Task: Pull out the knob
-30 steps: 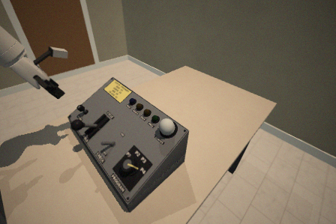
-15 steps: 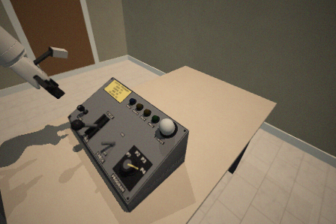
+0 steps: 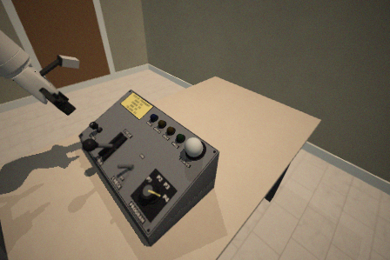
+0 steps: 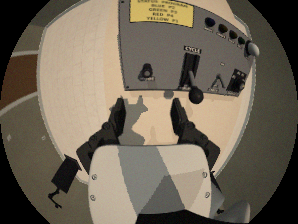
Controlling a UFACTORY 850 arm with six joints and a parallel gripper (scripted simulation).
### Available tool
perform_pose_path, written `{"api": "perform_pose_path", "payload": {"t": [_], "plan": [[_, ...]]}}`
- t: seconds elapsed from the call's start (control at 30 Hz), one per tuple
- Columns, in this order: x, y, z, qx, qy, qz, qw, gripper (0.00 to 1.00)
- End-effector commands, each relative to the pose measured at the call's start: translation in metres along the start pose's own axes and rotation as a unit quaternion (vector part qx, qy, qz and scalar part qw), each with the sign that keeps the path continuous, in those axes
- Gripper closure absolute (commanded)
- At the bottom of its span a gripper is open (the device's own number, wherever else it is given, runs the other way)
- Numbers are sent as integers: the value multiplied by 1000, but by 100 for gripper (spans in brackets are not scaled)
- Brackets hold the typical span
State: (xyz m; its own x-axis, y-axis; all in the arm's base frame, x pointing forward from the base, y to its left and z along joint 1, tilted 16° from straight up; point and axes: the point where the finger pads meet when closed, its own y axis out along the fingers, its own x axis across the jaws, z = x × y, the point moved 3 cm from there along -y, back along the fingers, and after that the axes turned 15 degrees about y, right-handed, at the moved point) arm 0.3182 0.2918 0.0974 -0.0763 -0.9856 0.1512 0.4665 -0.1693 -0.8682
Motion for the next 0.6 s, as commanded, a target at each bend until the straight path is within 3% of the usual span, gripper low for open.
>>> {"api": "perform_pose_path", "payload": {"t": [0.0, 0.23, 0.57], "plan": [[-1, 7, 1, 1, 0, 1, 1000, 24], [-1, 17, 1, 1, 0, 1, 1000, 24], [-1, 51, 1, 1, 0, 1, 1000, 24]]}}
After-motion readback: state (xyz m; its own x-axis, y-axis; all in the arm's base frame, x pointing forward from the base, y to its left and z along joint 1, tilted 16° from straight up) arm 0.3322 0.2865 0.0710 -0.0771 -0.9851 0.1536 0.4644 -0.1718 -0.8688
